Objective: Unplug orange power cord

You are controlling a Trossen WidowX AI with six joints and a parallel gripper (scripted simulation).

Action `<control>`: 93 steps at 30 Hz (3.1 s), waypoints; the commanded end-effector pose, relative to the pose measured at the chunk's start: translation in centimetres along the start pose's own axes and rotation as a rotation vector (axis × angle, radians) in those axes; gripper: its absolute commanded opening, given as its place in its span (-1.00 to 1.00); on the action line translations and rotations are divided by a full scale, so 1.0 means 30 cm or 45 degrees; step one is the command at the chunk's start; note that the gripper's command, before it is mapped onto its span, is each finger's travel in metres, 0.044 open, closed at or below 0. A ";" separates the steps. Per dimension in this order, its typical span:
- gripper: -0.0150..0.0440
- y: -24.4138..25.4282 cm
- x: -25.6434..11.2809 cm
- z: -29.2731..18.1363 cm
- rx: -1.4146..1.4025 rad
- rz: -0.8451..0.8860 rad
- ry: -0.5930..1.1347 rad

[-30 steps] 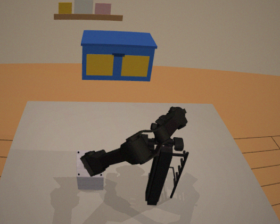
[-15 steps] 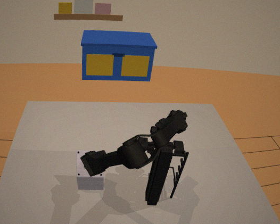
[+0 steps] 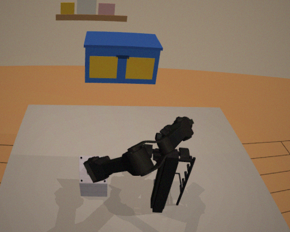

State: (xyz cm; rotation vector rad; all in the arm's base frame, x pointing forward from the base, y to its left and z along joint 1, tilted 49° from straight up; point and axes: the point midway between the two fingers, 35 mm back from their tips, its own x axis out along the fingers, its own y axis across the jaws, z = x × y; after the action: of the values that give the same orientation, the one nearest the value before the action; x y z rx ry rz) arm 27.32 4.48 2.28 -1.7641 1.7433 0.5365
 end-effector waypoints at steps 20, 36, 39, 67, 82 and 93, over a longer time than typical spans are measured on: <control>-0.49 -0.006 -0.004 0.054 -0.002 0.000 -0.002; -0.49 -0.007 -0.015 0.139 -0.004 -0.002 -0.004; -0.49 -0.006 -0.018 0.156 -0.004 -0.002 -0.005; 0.05 -0.005 -0.034 0.107 -0.006 -0.003 -0.001; 0.05 -0.002 -0.034 0.026 -0.007 -0.003 0.001; 0.05 0.000 -0.025 0.002 -0.007 -0.003 0.002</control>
State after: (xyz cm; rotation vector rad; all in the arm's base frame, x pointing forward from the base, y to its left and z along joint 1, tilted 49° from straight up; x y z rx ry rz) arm 27.32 5.32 2.79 -1.7630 1.7408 0.5370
